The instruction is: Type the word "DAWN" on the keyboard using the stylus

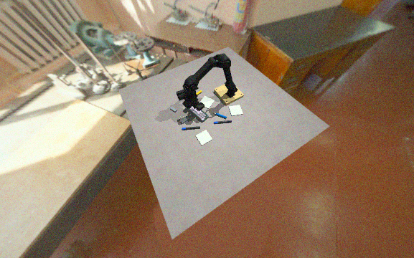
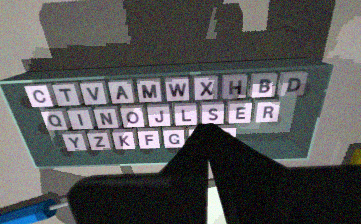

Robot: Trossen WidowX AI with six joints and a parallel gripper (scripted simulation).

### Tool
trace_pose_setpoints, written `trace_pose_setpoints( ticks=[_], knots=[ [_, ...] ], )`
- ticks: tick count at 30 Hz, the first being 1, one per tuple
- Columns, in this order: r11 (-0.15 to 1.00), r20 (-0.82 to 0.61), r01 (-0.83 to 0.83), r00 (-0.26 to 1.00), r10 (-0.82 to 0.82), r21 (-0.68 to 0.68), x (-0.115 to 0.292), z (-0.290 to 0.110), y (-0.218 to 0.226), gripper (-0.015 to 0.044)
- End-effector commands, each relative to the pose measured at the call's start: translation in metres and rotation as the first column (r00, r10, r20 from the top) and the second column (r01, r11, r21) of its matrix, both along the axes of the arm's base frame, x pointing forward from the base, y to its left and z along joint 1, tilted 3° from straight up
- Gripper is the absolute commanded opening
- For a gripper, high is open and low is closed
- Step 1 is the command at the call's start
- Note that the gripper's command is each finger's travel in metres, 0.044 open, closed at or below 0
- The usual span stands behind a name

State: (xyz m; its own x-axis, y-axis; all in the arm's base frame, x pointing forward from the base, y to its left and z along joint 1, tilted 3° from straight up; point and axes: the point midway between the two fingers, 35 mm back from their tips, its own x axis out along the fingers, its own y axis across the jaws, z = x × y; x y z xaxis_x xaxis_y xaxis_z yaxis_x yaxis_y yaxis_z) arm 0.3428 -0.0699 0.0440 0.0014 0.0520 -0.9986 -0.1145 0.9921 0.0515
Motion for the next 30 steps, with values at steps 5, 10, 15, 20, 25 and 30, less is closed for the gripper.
trace_pose_setpoints(
  ticks=[5,10,15,20,25,30],
  knots=[
    [1.0,0.003,0.01,1.0,-0.01,-0.006,0.002,-0.001,-0.039,0.0],
    [1.0,0.003,0.01,1.0,-0.01,-0.006,0.002,-0.001,-0.039,0.0],
    [1.0,0.002,0.01,1.0,-0.01,-0.005,-0.018,0.0,-0.024,0.0],
    [1.0,0.001,0.01,1.0,-0.01,-0.004,-0.03,0.0,-0.016,0.0],
    [1.0,0.001,0.01,1.0,-0.01,-0.004,-0.03,0.0,-0.016,0.0],
    [1.0,0.001,0.01,1.0,-0.01,-0.002,-0.031,0.001,0.007,0.0]
  ],
)
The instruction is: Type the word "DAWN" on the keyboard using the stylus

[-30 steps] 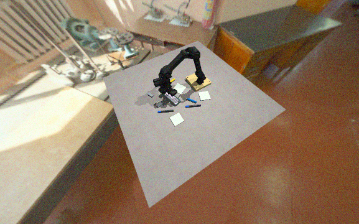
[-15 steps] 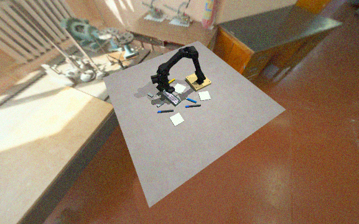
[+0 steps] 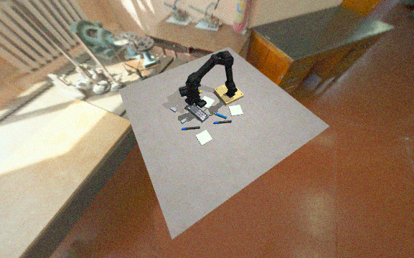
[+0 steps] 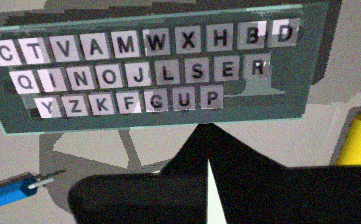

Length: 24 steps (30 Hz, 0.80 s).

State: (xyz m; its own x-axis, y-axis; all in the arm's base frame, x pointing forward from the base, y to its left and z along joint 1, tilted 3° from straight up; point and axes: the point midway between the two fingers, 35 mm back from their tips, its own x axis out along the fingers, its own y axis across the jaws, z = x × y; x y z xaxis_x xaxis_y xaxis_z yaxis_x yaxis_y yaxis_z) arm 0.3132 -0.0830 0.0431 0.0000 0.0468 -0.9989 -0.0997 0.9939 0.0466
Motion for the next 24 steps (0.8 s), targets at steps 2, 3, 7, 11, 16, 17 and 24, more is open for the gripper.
trace_pose_setpoints(
  ticks=[2,3,7,11,16,17,24],
  knots=[
    [1.0,0.003,-0.005,1.0,0.004,0.005,-0.004,0.003,0.051,0.0],
    [1.0,0.003,-0.005,1.0,0.005,0.007,-0.006,0.004,0.063,0.0],
    [1.0,0.002,-0.005,1.0,0.005,0.007,-0.008,0.004,0.073,0.0],
    [1.0,0.002,-0.005,1.0,0.005,0.007,-0.008,0.004,0.073,0.0],
    [1.0,0.005,-0.006,1.0,0.005,0.007,-0.007,0.014,0.072,0.0],
    [1.0,0.007,-0.007,1.0,0.007,0.007,-0.006,0.027,0.072,0.0],
    [1.0,0.003,-0.005,1.0,0.005,0.007,-0.008,0.064,0.07,0.0]
  ],
)
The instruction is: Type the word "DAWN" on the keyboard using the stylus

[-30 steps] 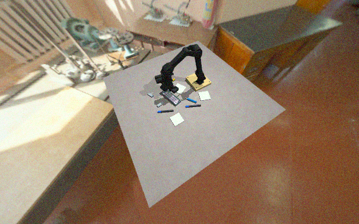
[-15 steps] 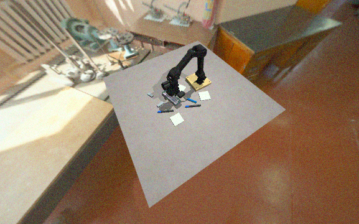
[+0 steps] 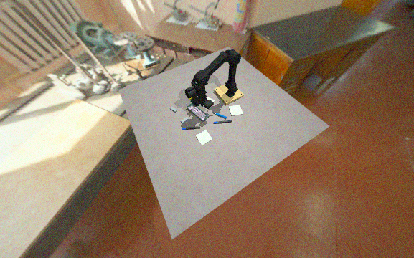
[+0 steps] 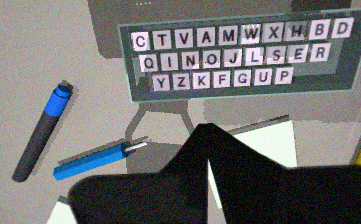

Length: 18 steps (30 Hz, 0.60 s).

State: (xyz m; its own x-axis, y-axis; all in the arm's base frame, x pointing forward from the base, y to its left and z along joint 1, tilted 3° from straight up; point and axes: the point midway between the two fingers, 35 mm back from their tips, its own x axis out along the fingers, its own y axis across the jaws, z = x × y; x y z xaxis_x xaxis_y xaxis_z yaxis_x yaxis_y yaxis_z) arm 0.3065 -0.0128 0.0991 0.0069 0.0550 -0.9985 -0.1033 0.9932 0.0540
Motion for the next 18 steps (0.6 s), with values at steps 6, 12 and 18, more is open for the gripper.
trace_pose_setpoints(
  ticks=[6,12,18],
  knots=[
    [1.0,0.003,0.0,1.0,0.0,0.0,-0.0002,0.004,-0.0001,0.0],
    [1.0,-0.001,0.001,1.0,-0.001,0.0,-0.0007,0.0041,-0.0001,0.0079],
    [1.0,-0.001,0.001,1.0,-0.001,0.0,-0.0007,0.0041,-0.0001,0.0]
  ],
)
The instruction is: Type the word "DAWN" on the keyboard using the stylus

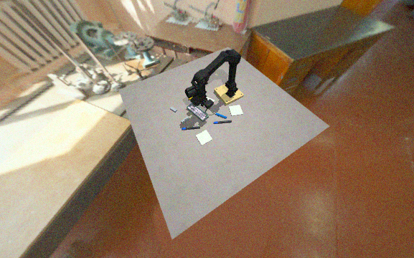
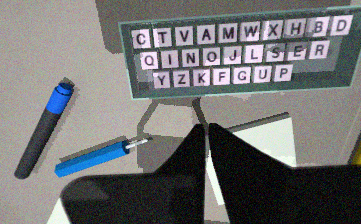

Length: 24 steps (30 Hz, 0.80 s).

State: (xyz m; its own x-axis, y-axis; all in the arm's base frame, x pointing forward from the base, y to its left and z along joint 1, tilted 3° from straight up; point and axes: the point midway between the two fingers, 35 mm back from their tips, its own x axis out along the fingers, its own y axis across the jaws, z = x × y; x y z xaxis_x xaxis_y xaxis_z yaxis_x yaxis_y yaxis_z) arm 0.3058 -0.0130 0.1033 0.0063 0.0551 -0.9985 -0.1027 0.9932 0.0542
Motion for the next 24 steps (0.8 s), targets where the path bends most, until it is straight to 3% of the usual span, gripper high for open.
trace_pose_setpoints(
  ticks=[1,7,11,13,18,24],
  knots=[
    [1.0,0.0,0.0,1.0,0.0,0.0,0.0,0.0,0.0,0.0],
    [1.0,0.0,0.0,1.0,0.0,0.0,0.0,0.0,0.0,0.0],
    [0.999,-0.008,0.041,0.999,-0.041,-0.015,-0.002,-0.001,0.006,0.0105],
    [0.987,-0.019,0.151,0.988,-0.152,-0.061,-0.009,-0.005,0.021,0.015],
    [0.882,0.034,0.437,0.898,-0.438,-0.177,-0.03,-0.015,0.056,0.015],
    [0.65,0.217,0.731,0.682,-0.698,-0.208,-0.058,-0.023,0.09,0.015]
  ],
)
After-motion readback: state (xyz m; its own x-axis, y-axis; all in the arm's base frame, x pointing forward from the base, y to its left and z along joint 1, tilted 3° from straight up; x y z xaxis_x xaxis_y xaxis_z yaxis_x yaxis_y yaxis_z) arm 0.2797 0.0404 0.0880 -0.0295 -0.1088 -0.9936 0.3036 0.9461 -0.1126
